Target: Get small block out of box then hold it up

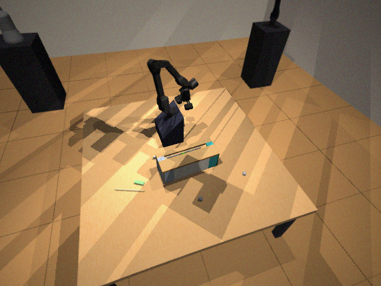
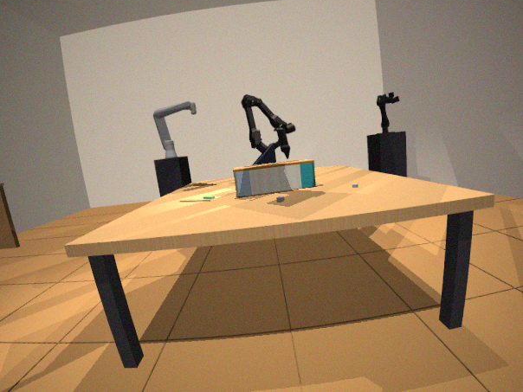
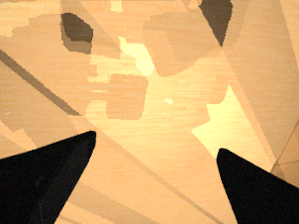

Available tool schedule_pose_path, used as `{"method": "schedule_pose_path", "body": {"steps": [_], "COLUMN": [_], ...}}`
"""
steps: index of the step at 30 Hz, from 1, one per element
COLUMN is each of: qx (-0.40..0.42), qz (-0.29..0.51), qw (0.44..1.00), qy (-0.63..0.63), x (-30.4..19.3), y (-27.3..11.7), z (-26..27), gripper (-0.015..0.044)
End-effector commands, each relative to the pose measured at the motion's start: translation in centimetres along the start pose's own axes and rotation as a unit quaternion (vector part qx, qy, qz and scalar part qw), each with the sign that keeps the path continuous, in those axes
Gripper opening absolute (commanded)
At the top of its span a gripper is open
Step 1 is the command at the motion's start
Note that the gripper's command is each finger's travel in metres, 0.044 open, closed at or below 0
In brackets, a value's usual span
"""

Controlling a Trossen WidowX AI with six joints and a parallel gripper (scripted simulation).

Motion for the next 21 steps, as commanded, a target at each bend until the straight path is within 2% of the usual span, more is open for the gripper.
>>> {"method": "schedule_pose_path", "body": {"steps": [1,4,8,10,13,21], "qx": [0.0,-0.006,-0.04,-0.06,-0.092,-0.131], "qz": [0.001,0.018,0.049,0.06,0.066,0.058], "qw": [1.0,0.996,0.939,0.882,0.766,0.564], "qy": [0.006,0.092,0.339,0.463,0.632,0.813], "x": [-0.1,-0.8,-3.0,-3.9,-5.0,-5.7], "y": [-0.1,-1.1,-3.9,-5.3,-7.3,-9.6], "z": [0.0,0.5,2.5,3.9,6.4,10.2], "gripper": [0.04,0.04,0.04,0.04,0.04,0.04]}}
Point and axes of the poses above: the point midway between the two fingers, 35 mm back from their tips, its own y axis out along the fingers, its own z axis across the jaws, x = y × z, the point moved 8 cm from there along -y, back along the fingers, and after that the axes turned 2 degrees about y, right-handed, at the moved point
